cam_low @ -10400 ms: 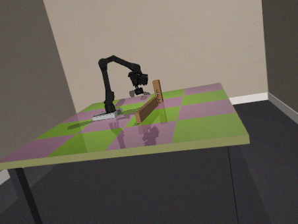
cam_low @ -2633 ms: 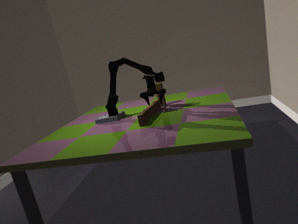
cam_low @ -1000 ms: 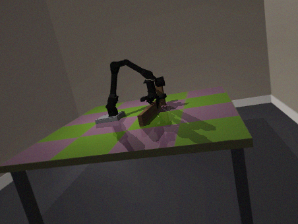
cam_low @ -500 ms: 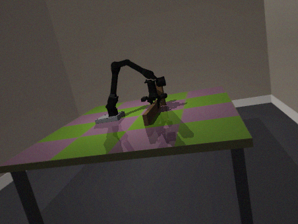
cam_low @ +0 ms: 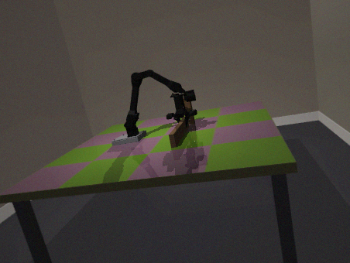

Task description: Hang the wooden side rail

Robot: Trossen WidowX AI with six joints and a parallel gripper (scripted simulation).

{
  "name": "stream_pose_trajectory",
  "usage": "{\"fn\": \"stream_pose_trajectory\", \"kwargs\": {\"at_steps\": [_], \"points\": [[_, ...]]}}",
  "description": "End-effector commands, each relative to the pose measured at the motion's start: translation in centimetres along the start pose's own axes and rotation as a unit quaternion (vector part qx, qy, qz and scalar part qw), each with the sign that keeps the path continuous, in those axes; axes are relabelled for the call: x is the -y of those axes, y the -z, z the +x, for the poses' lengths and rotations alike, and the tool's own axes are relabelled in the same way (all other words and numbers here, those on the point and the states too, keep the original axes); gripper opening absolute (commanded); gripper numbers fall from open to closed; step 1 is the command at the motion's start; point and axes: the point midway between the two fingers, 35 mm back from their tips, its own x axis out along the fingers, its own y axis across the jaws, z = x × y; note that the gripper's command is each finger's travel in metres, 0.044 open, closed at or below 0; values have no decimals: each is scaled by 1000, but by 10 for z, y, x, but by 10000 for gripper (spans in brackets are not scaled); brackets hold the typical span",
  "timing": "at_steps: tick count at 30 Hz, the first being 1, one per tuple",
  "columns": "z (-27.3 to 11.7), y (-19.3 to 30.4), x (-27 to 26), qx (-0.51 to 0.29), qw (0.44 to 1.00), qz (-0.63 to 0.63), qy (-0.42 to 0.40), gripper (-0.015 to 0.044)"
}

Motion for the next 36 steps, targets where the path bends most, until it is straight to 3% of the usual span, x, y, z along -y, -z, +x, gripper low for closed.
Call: {"fn": "stream_pose_trajectory", "kwargs": {"at_steps": [1,36], "points": [[0,0,-6,2,1000,-8,-6,0],[0,0,-12,0,1000,0,-1,0]]}}
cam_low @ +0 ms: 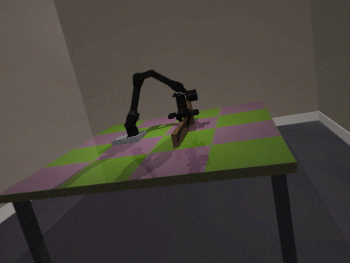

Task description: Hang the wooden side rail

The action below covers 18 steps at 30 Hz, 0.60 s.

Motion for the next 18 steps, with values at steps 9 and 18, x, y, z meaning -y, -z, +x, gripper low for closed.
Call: {"fn": "stream_pose_trajectory", "kwargs": {"at_steps": [9,18], "points": [[-1,0,0,2,1000,-8,-6,0],[-3,0,0,2,1000,-8,-6,0]]}}
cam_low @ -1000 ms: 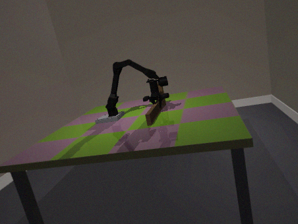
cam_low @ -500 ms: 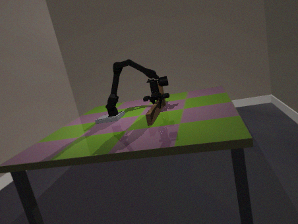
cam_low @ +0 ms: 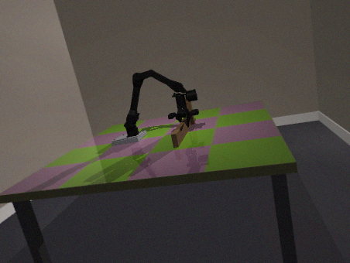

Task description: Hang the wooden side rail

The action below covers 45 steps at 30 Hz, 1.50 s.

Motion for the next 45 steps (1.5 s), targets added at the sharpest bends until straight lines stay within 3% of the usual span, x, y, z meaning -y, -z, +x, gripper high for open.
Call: {"fn": "stream_pose_trajectory", "kwargs": {"at_steps": [1,45], "points": [[-2,0,0,2,1000,-7,-1,0],[-9,0,0,2,1000,-7,-1,0]]}}
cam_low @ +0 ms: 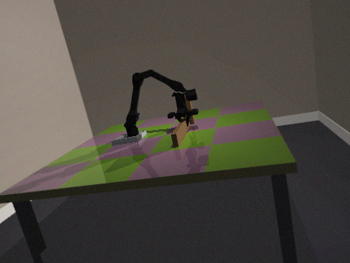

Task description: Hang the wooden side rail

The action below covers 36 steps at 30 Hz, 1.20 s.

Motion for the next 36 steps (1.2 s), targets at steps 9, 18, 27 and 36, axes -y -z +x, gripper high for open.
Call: {"fn": "stream_pose_trajectory", "kwargs": {"at_steps": [9,18,27,36], "points": [[-6,0,-2,2,1000,-5,-6,0],[-8,0,-2,2,1000,-5,-6,0],[-9,0,-2,2,1000,-5,-6,0],[-11,0,-2,2,1000,-5,-6,0]]}}
